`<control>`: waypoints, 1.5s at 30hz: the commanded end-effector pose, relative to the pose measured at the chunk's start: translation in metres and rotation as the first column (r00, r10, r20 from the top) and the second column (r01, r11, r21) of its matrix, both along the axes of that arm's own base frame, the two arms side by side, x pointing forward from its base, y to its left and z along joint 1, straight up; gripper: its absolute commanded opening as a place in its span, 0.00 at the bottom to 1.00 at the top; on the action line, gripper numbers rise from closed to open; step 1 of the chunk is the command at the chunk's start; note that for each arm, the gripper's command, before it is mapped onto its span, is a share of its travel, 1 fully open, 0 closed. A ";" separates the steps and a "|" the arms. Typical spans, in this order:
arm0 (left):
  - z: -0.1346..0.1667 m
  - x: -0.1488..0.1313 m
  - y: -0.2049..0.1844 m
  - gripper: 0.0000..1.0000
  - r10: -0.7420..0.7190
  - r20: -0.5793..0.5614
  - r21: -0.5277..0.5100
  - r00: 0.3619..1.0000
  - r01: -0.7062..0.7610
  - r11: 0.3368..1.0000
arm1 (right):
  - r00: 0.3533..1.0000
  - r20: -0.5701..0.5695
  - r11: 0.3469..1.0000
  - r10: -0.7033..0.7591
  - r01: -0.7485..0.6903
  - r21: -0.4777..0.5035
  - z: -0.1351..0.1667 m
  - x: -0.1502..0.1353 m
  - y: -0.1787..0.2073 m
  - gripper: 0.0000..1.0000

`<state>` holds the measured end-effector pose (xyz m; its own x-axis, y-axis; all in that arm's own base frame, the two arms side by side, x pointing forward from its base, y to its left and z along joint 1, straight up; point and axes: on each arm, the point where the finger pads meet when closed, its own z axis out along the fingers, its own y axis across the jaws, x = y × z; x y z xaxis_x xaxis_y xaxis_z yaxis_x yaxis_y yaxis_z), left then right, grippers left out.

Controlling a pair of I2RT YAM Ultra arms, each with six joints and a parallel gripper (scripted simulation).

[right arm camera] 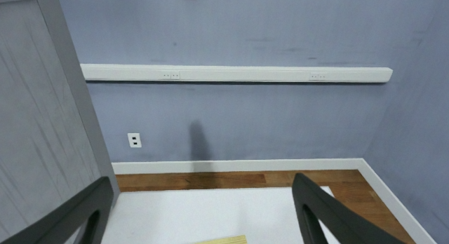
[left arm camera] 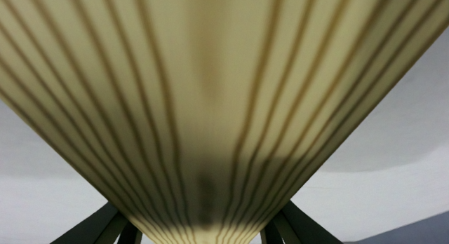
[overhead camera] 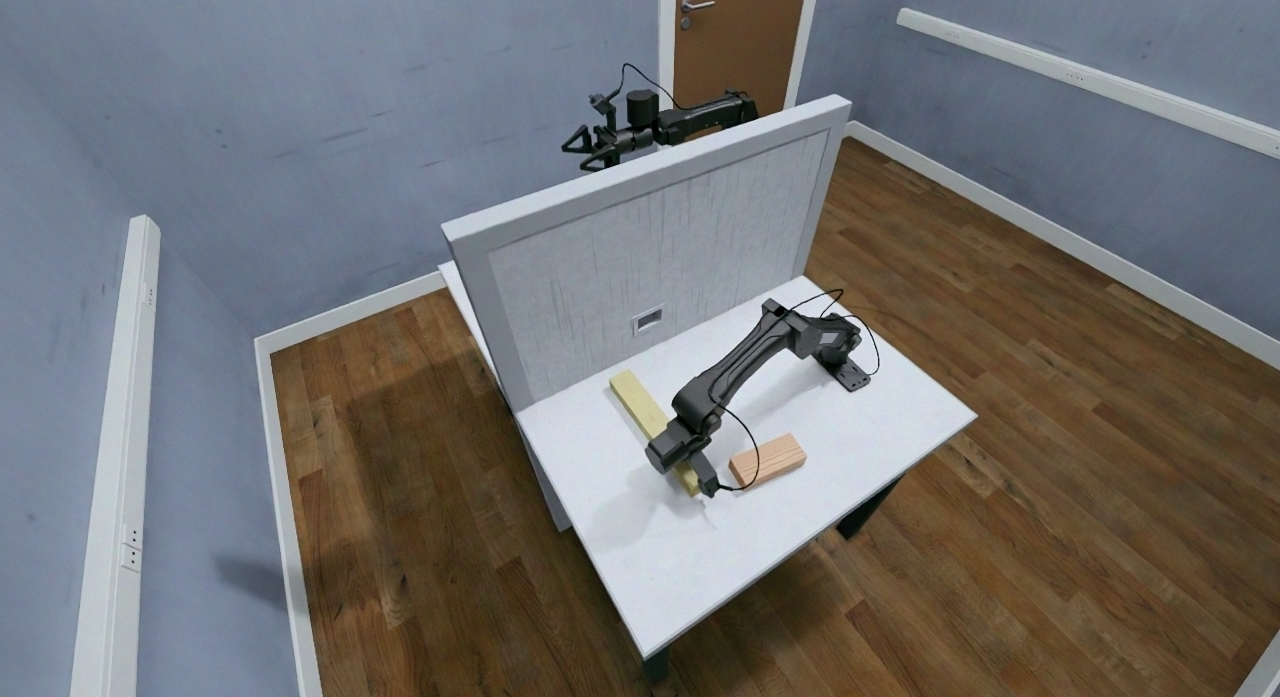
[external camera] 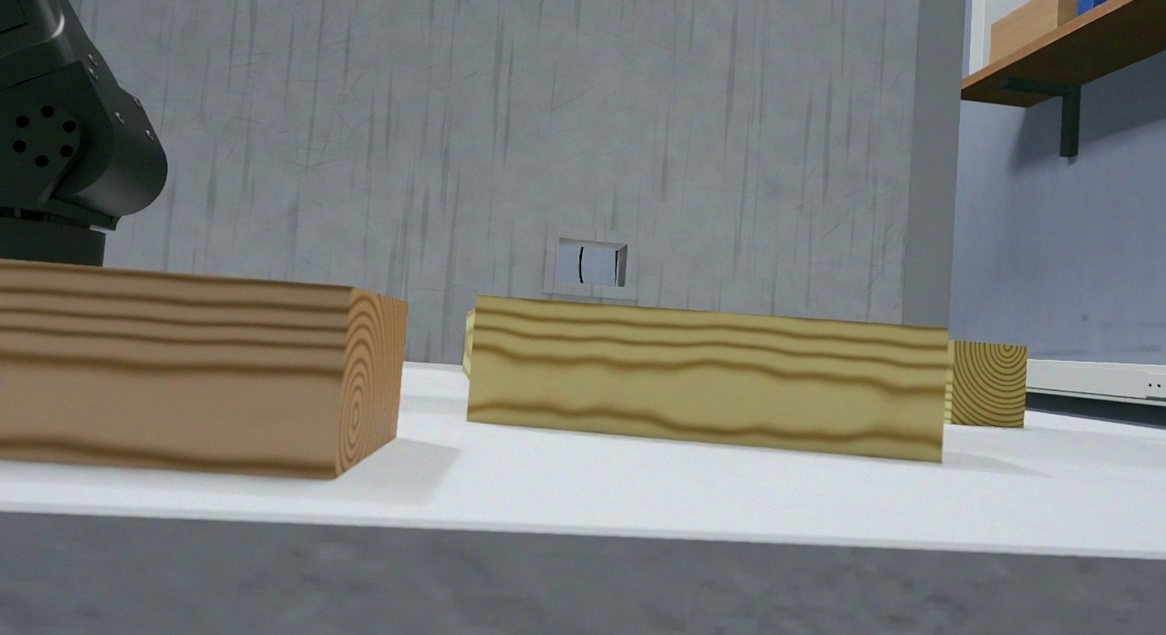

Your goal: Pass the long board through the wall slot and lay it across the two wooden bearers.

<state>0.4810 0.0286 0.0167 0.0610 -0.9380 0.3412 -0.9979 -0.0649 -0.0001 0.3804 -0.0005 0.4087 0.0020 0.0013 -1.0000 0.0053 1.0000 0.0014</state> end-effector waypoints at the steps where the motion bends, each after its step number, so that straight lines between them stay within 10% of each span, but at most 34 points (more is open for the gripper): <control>1: 0.013 0.010 0.002 0.00 0.000 0.044 0.015 0.999 -0.001 1.000 | 1.000 -0.003 1.000 0.016 -0.016 0.000 0.001 -0.003 0.005 1.00; 45: 0.103 0.005 -0.008 0.00 -0.009 0.107 -0.023 0.994 0.012 1.000 | 1.000 -0.003 1.000 0.016 -0.016 0.000 0.001 -0.003 0.005 1.00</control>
